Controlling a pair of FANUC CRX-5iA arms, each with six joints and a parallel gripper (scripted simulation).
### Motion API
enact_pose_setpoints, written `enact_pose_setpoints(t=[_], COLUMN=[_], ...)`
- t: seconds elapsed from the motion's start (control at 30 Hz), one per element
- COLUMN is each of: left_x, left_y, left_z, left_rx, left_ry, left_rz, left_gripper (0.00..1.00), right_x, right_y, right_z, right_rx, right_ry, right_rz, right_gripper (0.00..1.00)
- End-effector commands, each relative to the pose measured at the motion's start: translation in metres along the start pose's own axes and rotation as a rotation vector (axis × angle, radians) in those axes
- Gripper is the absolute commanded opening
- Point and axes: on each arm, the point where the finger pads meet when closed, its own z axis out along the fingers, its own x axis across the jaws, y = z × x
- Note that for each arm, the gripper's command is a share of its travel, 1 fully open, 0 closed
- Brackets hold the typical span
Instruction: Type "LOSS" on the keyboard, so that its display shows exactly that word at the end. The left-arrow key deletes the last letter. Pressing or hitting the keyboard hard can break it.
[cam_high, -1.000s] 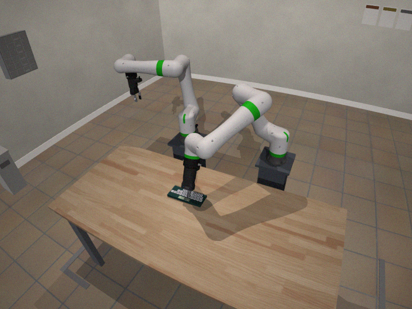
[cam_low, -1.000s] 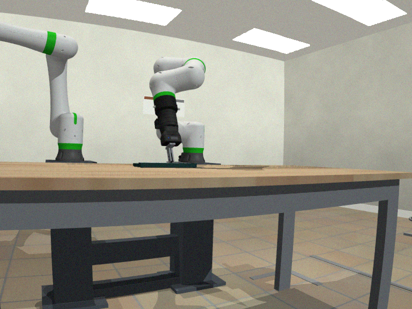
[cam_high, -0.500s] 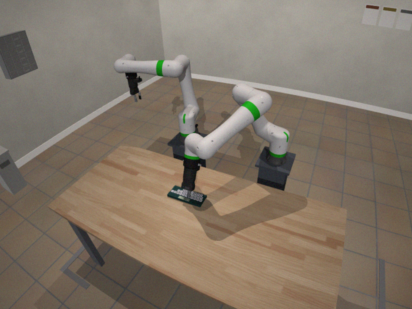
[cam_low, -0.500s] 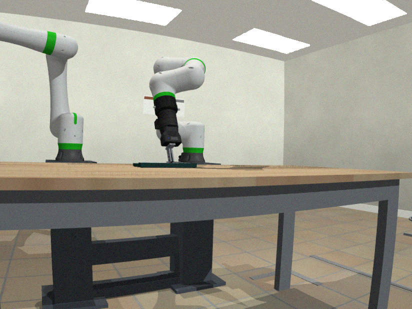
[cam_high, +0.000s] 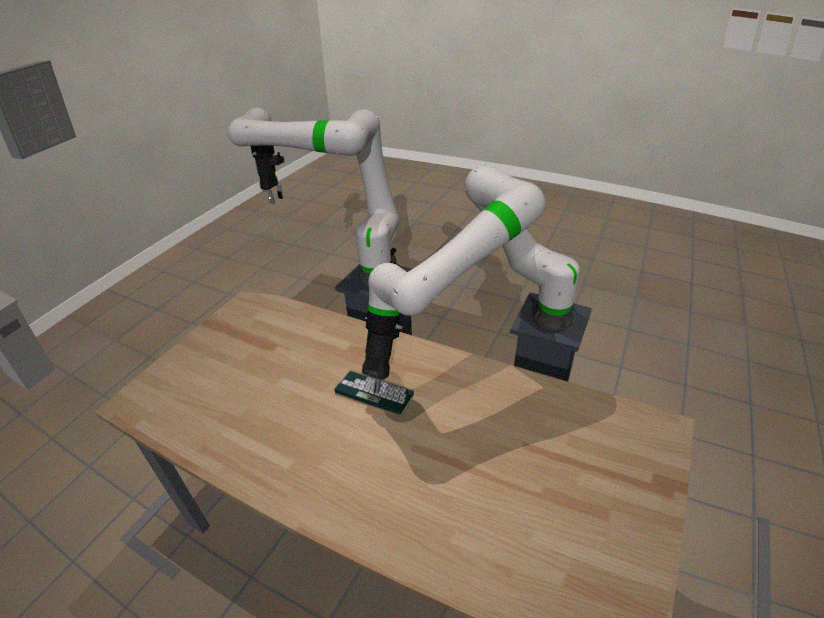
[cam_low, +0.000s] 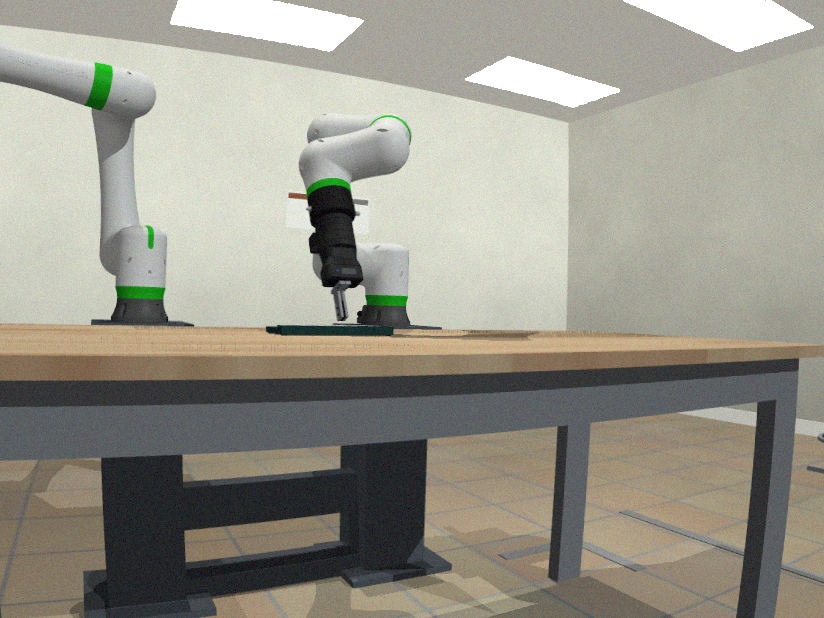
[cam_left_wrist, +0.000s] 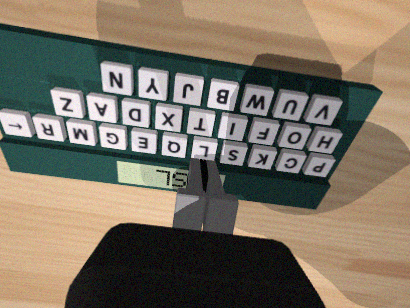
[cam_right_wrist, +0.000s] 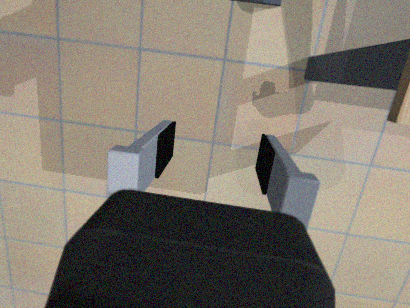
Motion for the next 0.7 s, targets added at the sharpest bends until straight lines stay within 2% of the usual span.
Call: enact_pose_setpoints(t=[0.0, 0.27, 0.33, 0.53, 0.67], left_x=[-0.009, -0.074, -0.074, -0.113, -0.119], left_y=[0.001, 0.001, 0.001, 0.001, 0.001], left_z=[-0.001, -0.001, -0.001, -0.001, -0.001], left_rx=[-0.002, -0.002, -0.002, -0.001, -0.001], left_ry=[-0.002, -0.002, -0.002, -0.002, -0.002], left_rz=[-0.001, -0.001, -0.001, -0.001, -0.001], left_gripper=[0.0, 0.0, 0.0, 0.0, 0.0], right_x=[0.0, 0.0, 0.0, 0.0, 0.0], right_y=[0.0, 0.0, 0.0, 0.0, 0.0], right_z=[-0.001, -0.001, -0.001, -0.001, -0.001], right_rx=[-0.002, -0.002, -0.002, -0.002, -0.002], right_ry=[0.0, 0.0, 0.0, 0.0, 0.0], right_rz=[0.0, 0.0, 0.0, 0.0, 0.0], right_gripper=[1.0, 1.0, 1.0, 1.0, 1.0])
